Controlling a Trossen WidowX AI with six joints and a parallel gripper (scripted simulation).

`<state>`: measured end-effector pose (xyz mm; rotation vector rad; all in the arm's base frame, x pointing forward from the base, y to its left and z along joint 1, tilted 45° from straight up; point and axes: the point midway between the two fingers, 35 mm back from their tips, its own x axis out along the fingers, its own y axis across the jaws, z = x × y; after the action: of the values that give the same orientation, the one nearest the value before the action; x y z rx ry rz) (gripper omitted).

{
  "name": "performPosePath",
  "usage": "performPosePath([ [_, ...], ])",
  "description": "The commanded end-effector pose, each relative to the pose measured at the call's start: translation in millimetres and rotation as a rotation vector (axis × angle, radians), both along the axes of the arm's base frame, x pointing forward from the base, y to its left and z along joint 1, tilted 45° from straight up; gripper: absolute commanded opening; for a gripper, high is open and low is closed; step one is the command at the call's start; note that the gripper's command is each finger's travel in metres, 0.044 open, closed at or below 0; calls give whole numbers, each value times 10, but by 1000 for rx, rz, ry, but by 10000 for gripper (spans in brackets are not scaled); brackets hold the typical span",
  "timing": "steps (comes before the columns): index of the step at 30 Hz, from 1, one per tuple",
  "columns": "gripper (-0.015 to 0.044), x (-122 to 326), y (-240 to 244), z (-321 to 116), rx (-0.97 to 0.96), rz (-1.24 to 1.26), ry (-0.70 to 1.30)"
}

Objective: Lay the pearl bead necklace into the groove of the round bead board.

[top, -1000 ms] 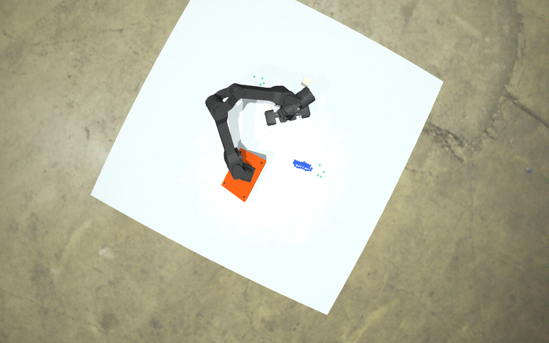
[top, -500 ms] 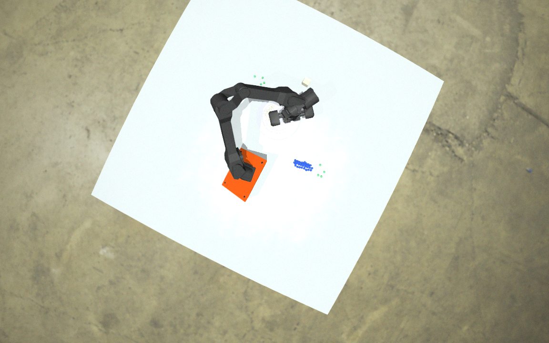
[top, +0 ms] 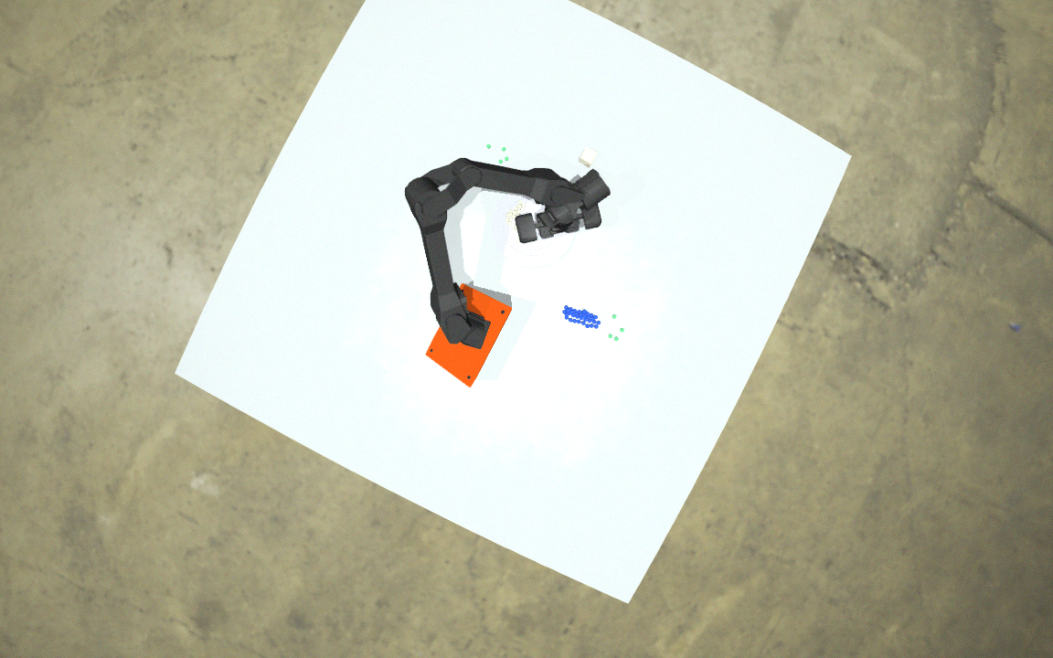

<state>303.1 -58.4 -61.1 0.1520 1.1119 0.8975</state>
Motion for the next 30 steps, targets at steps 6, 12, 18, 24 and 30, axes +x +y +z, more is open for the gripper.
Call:
performPosePath([
  [6, 315, 3, -6, 4, -1, 0, -1],
  [12, 440, -21, -108, 110, 2, -3, 0],
  [18, 440, -38, -89, 107, 10, -2, 5],
  [24, 440, -47, -133, 151, 4, -4, 0],
  [30, 380, -87, -20, 305, -3, 27, -30],
])
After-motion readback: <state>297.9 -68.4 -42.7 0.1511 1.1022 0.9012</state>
